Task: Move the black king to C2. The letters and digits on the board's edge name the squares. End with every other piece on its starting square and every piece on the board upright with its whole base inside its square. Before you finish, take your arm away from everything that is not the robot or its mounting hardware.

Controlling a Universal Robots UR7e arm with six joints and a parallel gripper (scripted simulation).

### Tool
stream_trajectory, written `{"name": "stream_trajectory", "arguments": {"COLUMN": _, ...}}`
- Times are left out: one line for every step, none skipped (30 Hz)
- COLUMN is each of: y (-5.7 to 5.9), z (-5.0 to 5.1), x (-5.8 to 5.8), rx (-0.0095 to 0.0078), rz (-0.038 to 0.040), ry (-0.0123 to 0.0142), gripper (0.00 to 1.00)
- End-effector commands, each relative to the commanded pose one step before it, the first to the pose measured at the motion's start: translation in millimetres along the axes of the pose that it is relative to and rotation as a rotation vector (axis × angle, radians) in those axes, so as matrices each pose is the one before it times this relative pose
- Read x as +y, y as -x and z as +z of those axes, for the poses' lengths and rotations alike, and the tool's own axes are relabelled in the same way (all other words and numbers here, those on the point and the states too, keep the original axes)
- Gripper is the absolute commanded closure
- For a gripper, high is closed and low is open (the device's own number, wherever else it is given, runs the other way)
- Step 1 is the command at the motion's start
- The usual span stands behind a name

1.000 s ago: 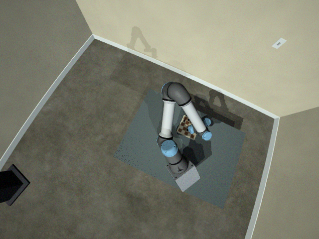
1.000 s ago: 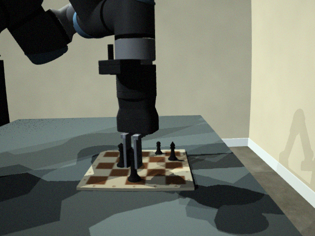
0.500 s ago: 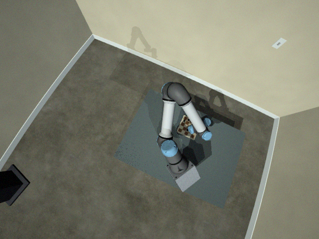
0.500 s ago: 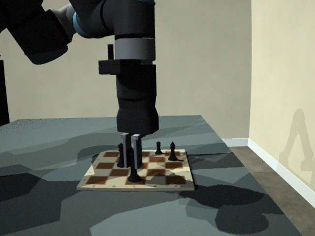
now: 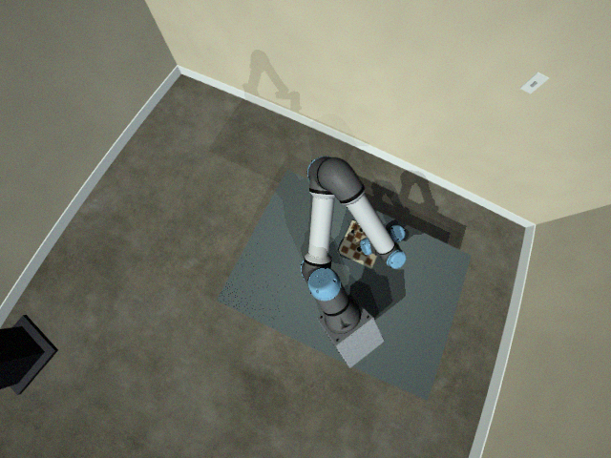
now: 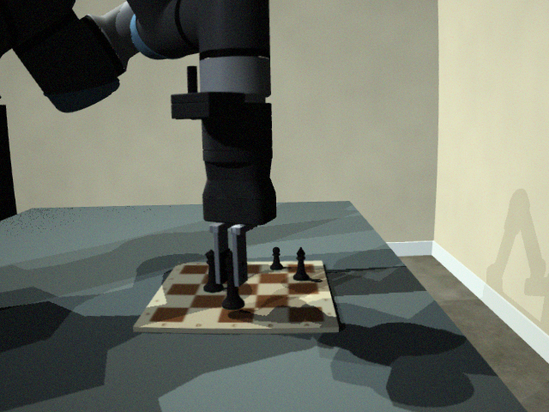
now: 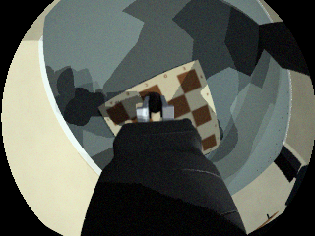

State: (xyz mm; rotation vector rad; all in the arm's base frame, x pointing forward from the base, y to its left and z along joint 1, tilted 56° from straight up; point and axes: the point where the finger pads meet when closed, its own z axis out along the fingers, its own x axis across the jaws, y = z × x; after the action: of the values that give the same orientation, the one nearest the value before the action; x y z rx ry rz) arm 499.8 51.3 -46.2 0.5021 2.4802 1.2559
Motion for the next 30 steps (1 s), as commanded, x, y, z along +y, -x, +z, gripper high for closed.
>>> {"name": "stream_trajectory", "arguments": {"y": 0.6, "z": -11.56, "x": 0.05, "rx": -0.0016, "rz": -0.00071, "ry": -0.00027, "gripper": 1.0}}
{"name": "stream_trajectory", "arguments": {"y": -0.01, "z": -3.17, "x": 0.0, "rx": 0.0, "rz": 0.0, "ry": 0.00001, "gripper": 1.0}}
{"name": "stream_trajectory", "arguments": {"y": 0.01, "z": -3.33, "x": -0.01, "rx": 0.0, "rz": 0.0, "ry": -0.00001, "gripper": 1.0}}
{"name": "stream_trajectory", "arguments": {"y": 0.0, "z": -3.47, "x": 0.0, "rx": 0.0, "rz": 0.0, "ry": 0.0, "gripper": 1.0}}
{"name": "stream_trajectory", "arguments": {"y": -0.01, "z": -3.59, "x": 0.01, "rx": 0.0, "rz": 0.0, "ry": 0.00001, "gripper": 1.0}}
{"name": "stream_trajectory", "arguments": {"y": 0.01, "z": -3.69, "x": -0.01, "rx": 0.0, "rz": 0.0, "ry": -0.00002, "gripper": 1.0}}
{"name": "stream_trajectory", "arguments": {"y": 0.0, "z": -3.76, "x": 0.0, "rx": 0.0, "rz": 0.0, "ry": 0.0, "gripper": 1.0}}
{"name": "stream_trajectory", "arguments": {"y": 0.0, "z": -3.81, "x": 0.0, "rx": 0.0, "rz": 0.0, "ry": 0.00001, "gripper": 1.0}}
{"name": "stream_trajectory", "arguments": {"y": 0.0, "z": 0.0, "x": 0.0, "rx": 0.0, "rz": 0.0, "ry": 0.0, "gripper": 1.0}}
{"name": "stream_trajectory", "arguments": {"y": 0.0, "z": 0.0, "x": 0.0, "rx": 0.0, "rz": 0.0, "ry": 0.0, "gripper": 1.0}}
{"name": "stream_trajectory", "arguments": {"y": -0.01, "z": -3.83, "x": 0.01, "rx": 0.0, "rz": 0.0, "ry": 0.00001, "gripper": 1.0}}
{"name": "stream_trajectory", "arguments": {"y": 0.01, "z": -3.84, "x": -0.01, "rx": 0.0, "rz": 0.0, "ry": -0.00001, "gripper": 1.0}}
{"name": "stream_trajectory", "arguments": {"y": 0.0, "z": -3.81, "x": 0.0, "rx": 0.0, "rz": 0.0, "ry": -0.00001, "gripper": 1.0}}
{"name": "stream_trajectory", "arguments": {"y": 0.0, "z": -3.76, "x": 0.0, "rx": 0.0, "rz": 0.0, "ry": 0.0, "gripper": 1.0}}
{"name": "stream_trajectory", "arguments": {"y": -0.01, "z": -3.69, "x": 0.01, "rx": 0.0, "rz": 0.0, "ry": 0.00002, "gripper": 1.0}}
{"name": "stream_trajectory", "arguments": {"y": 0.01, "z": -3.6, "x": -0.01, "rx": 0.0, "rz": 0.0, "ry": -0.00001, "gripper": 1.0}}
{"name": "stream_trajectory", "arguments": {"y": 0.0, "z": -3.48, "x": 0.0, "rx": 0.0, "rz": 0.0, "ry": 0.0, "gripper": 1.0}}
{"name": "stream_trajectory", "arguments": {"y": -0.01, "z": -3.34, "x": 0.01, "rx": 0.0, "rz": 0.0, "ry": 0.00001, "gripper": 1.0}}
{"name": "stream_trajectory", "arguments": {"y": 0.01, "z": -3.18, "x": 0.0, "rx": 0.0, "rz": 0.0, "ry": -0.00001, "gripper": 1.0}}
{"name": "stream_trajectory", "arguments": {"y": 0.0, "z": -3.0, "x": 0.0, "rx": 0.0, "rz": 0.0, "ry": 0.0, "gripper": 1.0}}
{"name": "stream_trajectory", "arguments": {"y": -0.01, "z": -2.79, "x": 0.01, "rx": 0.0, "rz": 0.0, "ry": 0.00001, "gripper": 1.0}}
{"name": "stream_trajectory", "arguments": {"y": 0.01, "z": -2.58, "x": -0.01, "rx": 0.0, "rz": 0.0, "ry": -0.00001, "gripper": 1.0}}
{"name": "stream_trajectory", "arguments": {"y": -0.01, "z": -2.35, "x": 0.01, "rx": 0.0, "rz": 0.0, "ry": 0.00001, "gripper": 1.0}}
{"name": "stream_trajectory", "arguments": {"y": 0.01, "z": -2.11, "x": 0.0, "rx": 0.0, "rz": 0.0, "ry": -0.00001, "gripper": 1.0}}
{"name": "stream_trajectory", "arguments": {"y": 0.0, "z": -1.86, "x": 0.0, "rx": 0.0, "rz": 0.0, "ry": 0.0, "gripper": 1.0}}
{"name": "stream_trajectory", "arguments": {"y": 0.0, "z": 0.0, "x": 0.0, "rx": 0.0, "rz": 0.0, "ry": 0.0, "gripper": 1.0}}
{"name": "stream_trajectory", "arguments": {"y": 0.0, "z": 0.0, "x": 0.0, "rx": 0.0, "rz": 0.0, "ry": 0.0, "gripper": 1.0}}
{"name": "stream_trajectory", "arguments": {"y": -0.01, "z": -1.61, "x": 0.01, "rx": 0.0, "rz": 0.0, "ry": 0.00002, "gripper": 1.0}}
{"name": "stream_trajectory", "arguments": {"y": 0.01, "z": -1.37, "x": -0.01, "rx": 0.0, "rz": 0.0, "ry": -0.00002, "gripper": 1.0}}
{"name": "stream_trajectory", "arguments": {"y": 0.0, "z": -1.12, "x": 0.0, "rx": 0.0, "rz": 0.0, "ry": 0.0, "gripper": 1.0}}
